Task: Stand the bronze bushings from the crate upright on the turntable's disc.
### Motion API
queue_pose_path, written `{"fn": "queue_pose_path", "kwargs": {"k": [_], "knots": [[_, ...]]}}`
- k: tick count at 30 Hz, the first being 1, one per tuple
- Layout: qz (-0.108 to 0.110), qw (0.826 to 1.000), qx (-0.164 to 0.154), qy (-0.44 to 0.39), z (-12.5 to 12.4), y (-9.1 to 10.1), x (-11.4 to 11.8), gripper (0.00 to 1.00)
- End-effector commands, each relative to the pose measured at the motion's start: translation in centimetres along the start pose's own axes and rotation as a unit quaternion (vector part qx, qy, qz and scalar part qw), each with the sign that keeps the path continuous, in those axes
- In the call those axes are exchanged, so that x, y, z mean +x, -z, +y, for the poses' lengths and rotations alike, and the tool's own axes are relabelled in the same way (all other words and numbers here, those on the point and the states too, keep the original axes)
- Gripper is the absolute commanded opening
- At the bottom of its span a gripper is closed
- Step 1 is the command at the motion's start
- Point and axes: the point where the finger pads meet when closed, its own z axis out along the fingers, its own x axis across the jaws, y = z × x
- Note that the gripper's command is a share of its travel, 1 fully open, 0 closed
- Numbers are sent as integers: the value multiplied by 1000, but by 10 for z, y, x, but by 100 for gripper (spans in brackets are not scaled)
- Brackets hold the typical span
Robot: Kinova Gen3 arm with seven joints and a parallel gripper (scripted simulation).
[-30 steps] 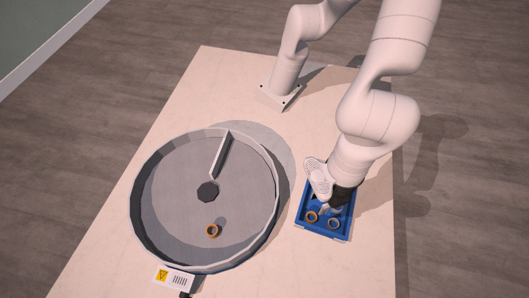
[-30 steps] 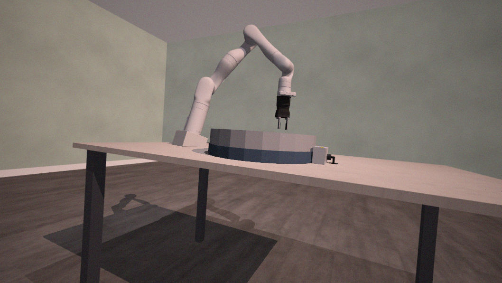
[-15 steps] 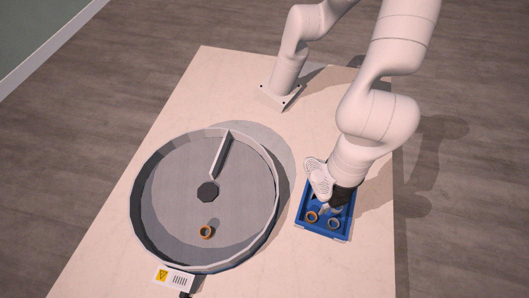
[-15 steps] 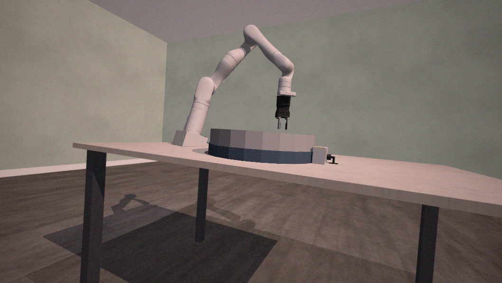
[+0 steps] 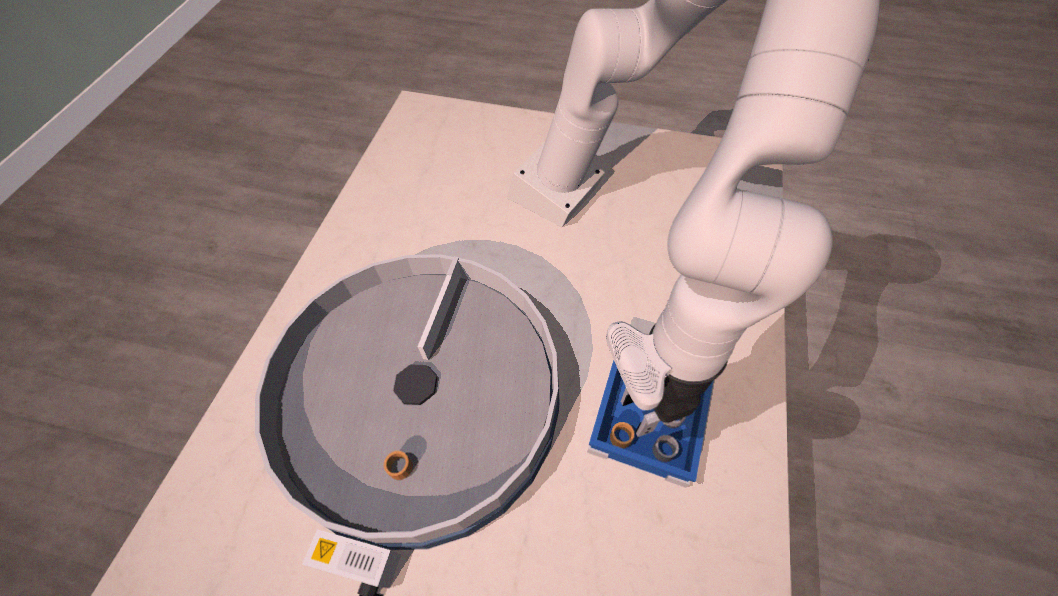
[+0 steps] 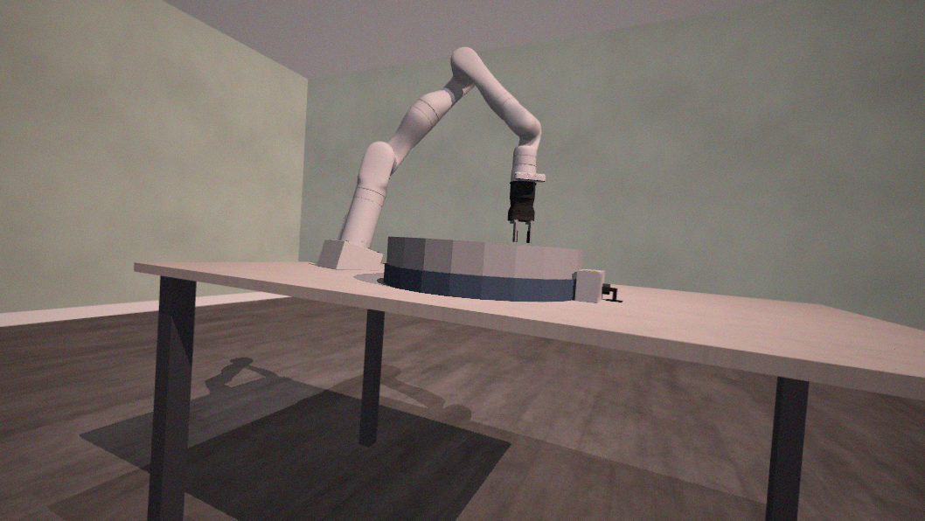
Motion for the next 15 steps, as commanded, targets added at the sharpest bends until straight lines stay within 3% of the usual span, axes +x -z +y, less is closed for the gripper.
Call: {"fn": "queue_pose_path", "kwargs": {"k": [1, 7, 15], "knots": [[6, 1000, -1, -1, 0, -14, 4, 76], [6, 1000, -1, -1, 0, -43, 4, 76], [6, 1000, -1, -1, 0, -57, 4, 76]]}}
